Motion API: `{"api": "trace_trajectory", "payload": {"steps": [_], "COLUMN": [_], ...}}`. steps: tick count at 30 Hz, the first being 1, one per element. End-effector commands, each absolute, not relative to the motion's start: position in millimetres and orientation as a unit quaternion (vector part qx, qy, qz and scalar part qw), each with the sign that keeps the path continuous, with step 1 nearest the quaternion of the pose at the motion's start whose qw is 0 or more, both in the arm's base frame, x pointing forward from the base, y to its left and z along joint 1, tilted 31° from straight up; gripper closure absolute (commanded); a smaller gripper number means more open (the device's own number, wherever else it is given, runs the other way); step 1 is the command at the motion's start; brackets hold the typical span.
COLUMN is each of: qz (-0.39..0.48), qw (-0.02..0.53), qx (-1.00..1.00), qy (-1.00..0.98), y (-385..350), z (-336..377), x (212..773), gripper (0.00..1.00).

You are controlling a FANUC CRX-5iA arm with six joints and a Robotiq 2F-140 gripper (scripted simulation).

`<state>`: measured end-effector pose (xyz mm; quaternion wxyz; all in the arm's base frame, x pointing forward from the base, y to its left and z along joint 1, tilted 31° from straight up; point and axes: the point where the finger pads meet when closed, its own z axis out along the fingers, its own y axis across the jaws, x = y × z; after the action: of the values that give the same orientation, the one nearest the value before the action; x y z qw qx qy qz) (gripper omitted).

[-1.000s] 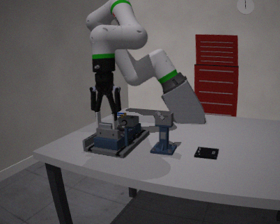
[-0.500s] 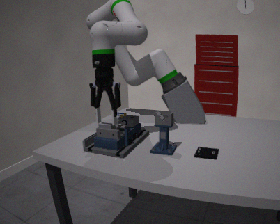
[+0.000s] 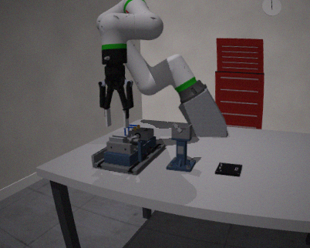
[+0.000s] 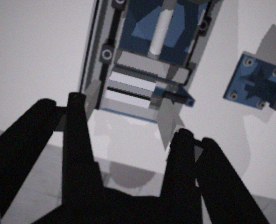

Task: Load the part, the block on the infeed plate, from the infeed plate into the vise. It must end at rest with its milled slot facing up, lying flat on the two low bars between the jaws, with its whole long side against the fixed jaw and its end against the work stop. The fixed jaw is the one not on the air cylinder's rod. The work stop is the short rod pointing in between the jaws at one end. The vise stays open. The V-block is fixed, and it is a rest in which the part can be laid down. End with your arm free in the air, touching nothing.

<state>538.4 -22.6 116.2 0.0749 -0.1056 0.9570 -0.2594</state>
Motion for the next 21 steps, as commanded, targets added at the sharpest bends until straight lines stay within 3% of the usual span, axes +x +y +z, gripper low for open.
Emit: {"api": "trace_trajectory", "payload": {"steps": [1, 17, 18, 21], "qz": [-0.259, -0.259, -0.259, -0.259], "qw": [0.075, 0.075, 0.075, 0.075], "qx": [-0.106, -0.106, -0.106, -0.106], "qy": [0.957, 0.957, 0.957, 0.957], "y": [-19, -12, -12, -12], "z": [122, 134, 134, 134], "x": [537, 534, 534, 534], "gripper": [0.53, 0.53, 1.0, 1.0]}}
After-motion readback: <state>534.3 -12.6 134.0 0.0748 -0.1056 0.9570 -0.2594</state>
